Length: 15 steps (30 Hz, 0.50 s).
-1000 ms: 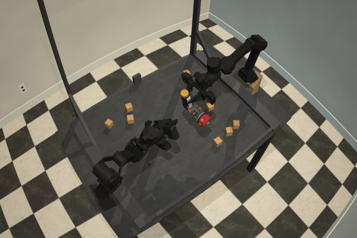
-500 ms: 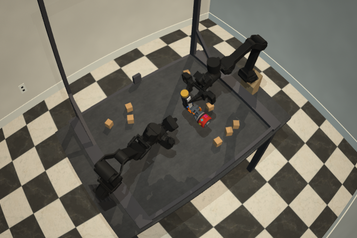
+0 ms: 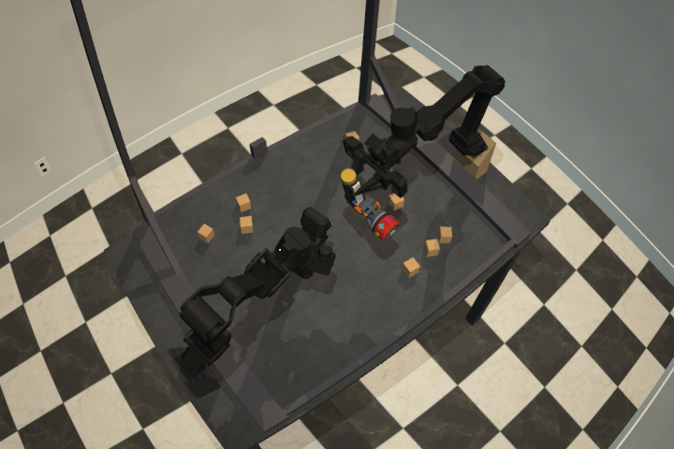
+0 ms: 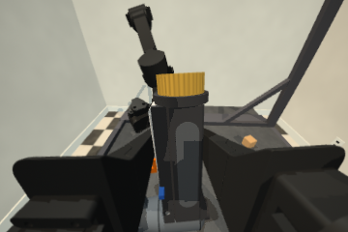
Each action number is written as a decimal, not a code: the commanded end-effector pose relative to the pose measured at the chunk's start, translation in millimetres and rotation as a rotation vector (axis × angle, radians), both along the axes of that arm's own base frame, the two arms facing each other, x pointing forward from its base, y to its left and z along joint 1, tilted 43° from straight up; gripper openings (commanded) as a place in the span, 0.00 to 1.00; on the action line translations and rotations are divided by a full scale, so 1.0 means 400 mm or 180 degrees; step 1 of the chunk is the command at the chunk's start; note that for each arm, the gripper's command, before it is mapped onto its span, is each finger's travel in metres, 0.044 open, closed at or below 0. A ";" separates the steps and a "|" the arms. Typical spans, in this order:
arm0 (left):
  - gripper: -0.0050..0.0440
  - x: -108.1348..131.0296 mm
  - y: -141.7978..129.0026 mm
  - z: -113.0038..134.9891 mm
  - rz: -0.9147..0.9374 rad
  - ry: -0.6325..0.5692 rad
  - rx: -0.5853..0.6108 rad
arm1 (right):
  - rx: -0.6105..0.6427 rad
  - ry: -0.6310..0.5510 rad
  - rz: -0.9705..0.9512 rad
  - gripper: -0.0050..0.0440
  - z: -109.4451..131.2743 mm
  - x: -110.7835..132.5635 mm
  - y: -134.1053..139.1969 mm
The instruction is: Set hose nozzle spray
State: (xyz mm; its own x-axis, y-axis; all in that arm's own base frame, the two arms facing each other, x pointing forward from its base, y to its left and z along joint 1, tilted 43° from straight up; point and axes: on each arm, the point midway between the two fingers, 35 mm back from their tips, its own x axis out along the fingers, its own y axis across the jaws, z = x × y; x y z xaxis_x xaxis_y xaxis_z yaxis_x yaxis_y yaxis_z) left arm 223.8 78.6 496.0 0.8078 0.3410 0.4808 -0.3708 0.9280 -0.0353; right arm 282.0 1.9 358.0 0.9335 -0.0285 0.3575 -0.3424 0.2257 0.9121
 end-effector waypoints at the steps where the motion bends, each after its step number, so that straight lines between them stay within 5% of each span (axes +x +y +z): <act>1: 0.45 -0.030 -0.007 0.032 0.0013 -0.0136 0.0045 | -0.0474 0.0079 -0.0180 0.47 0.014 0.007 0.000; 15: 0.45 -0.030 -0.007 0.032 0.0013 -0.0136 0.0045 | -0.1813 0.0426 -0.0541 0.47 -0.012 0.040 -0.001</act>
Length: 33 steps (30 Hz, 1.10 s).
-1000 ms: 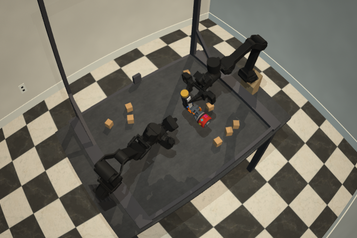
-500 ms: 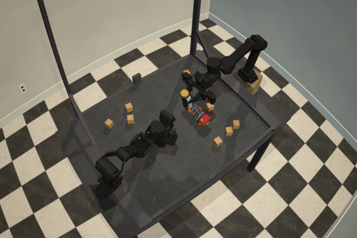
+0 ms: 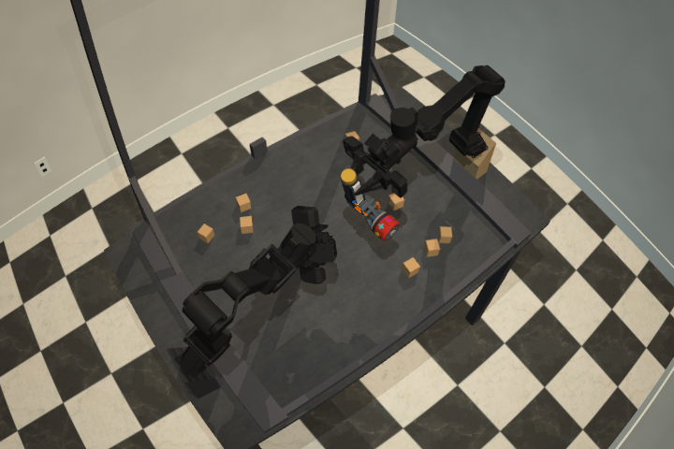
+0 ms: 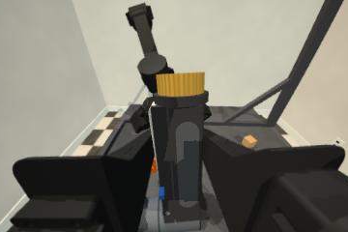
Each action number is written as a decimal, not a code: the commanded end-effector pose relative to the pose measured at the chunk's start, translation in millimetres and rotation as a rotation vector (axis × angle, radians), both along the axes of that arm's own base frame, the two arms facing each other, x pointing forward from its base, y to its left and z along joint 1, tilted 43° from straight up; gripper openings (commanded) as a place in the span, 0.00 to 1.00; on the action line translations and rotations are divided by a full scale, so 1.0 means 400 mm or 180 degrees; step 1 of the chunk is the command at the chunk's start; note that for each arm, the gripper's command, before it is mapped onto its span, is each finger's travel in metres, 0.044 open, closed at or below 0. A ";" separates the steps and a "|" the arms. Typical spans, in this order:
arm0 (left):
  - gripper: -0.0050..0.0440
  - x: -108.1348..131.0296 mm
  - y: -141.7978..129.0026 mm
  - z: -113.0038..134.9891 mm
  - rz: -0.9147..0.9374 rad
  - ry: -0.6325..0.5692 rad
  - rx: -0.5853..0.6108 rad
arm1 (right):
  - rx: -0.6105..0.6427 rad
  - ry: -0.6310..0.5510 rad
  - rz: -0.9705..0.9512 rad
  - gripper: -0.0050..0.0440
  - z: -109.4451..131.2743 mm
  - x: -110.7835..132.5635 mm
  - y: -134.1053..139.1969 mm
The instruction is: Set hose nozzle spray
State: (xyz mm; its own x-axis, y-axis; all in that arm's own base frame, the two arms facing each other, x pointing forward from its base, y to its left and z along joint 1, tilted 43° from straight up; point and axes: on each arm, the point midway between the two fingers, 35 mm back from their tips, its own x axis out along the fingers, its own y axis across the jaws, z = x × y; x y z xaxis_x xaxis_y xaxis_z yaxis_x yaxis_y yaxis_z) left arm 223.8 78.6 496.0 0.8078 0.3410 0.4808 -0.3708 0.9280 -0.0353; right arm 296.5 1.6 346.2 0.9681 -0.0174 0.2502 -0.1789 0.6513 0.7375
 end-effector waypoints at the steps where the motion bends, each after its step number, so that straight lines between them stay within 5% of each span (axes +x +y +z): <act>1: 0.45 -0.030 -0.007 0.032 0.0013 -0.0136 0.0045 | -0.0451 0.0060 -0.0116 0.47 0.015 0.005 0.000; 24: 0.45 -0.030 -0.007 0.032 0.0013 -0.0136 0.0045 | -0.2805 0.0600 -0.0398 0.47 -0.035 0.047 -0.004; 33: 0.45 -0.030 -0.007 0.032 0.0013 -0.0136 0.0045 | -0.2721 0.0584 -0.0391 0.47 -0.034 0.046 -0.004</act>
